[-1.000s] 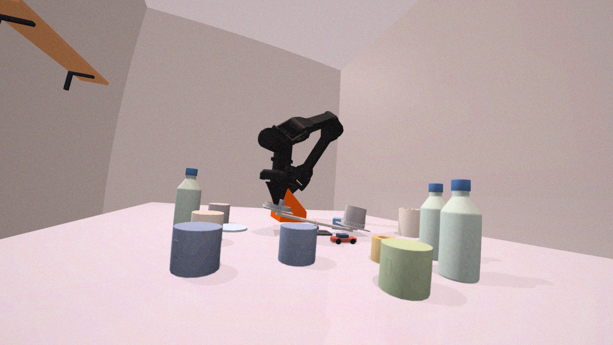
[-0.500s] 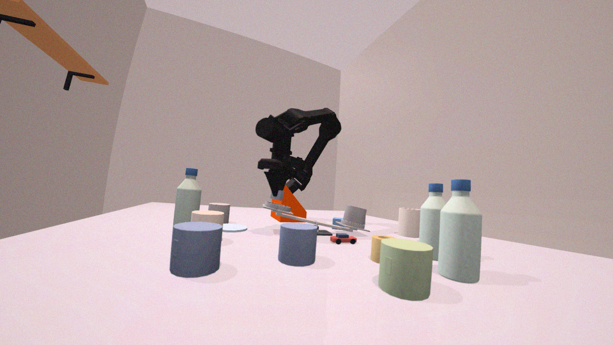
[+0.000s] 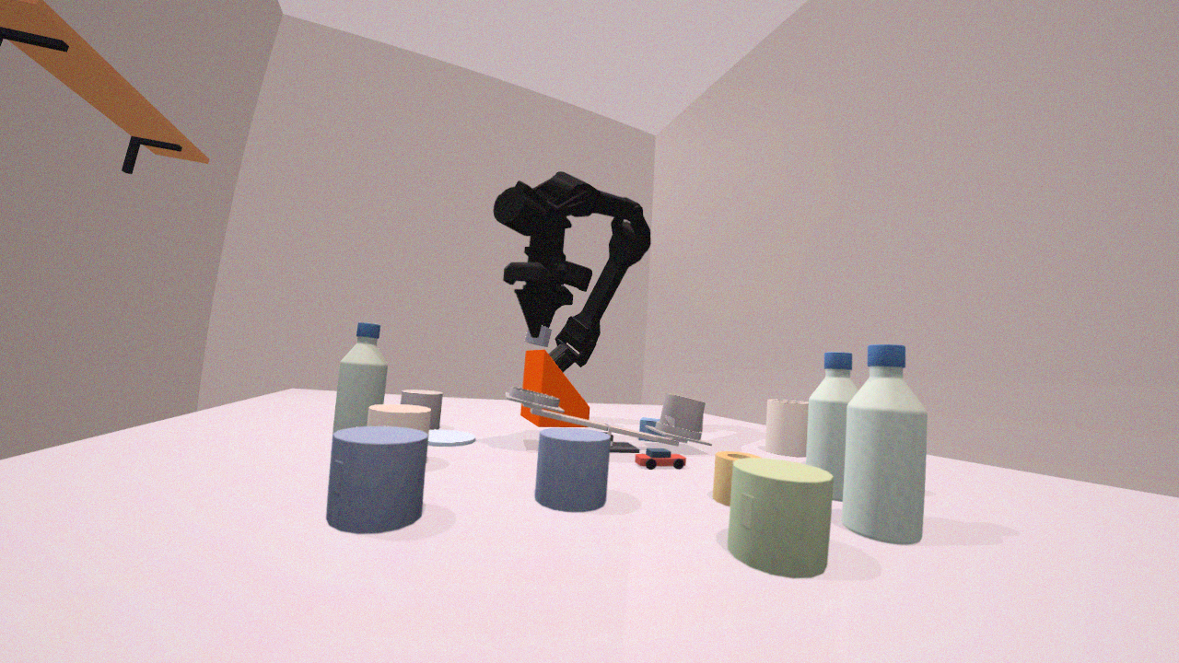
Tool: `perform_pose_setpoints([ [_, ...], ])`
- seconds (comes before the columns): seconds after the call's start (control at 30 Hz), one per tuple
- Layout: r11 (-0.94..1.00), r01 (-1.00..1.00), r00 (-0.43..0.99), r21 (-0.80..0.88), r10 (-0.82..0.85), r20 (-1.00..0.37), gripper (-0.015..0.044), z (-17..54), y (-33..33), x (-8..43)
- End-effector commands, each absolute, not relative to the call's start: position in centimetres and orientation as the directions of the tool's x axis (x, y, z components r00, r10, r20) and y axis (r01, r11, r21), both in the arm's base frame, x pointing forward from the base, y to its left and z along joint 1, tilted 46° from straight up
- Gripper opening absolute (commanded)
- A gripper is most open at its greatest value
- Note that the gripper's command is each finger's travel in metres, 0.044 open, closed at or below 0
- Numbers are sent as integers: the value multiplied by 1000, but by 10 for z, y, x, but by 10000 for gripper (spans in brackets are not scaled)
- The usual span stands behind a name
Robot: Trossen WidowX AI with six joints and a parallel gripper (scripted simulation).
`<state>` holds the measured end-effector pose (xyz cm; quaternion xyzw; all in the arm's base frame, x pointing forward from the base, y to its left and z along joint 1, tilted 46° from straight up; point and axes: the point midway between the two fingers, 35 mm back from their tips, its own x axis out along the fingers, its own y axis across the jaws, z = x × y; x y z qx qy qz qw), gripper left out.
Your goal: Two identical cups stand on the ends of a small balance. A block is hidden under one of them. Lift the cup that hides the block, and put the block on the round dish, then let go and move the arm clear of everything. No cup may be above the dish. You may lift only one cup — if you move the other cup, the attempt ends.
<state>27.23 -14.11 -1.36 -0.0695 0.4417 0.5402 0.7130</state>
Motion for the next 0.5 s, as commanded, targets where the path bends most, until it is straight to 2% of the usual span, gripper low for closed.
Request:
perform_pose_setpoints([
  [0.0, 403, -835, 22, 375, 705, -709, 0, -27, -147, 270],
  [0.47, 408, -832, 23, 376, 702, -712, 0, -129, -165, 245],
])
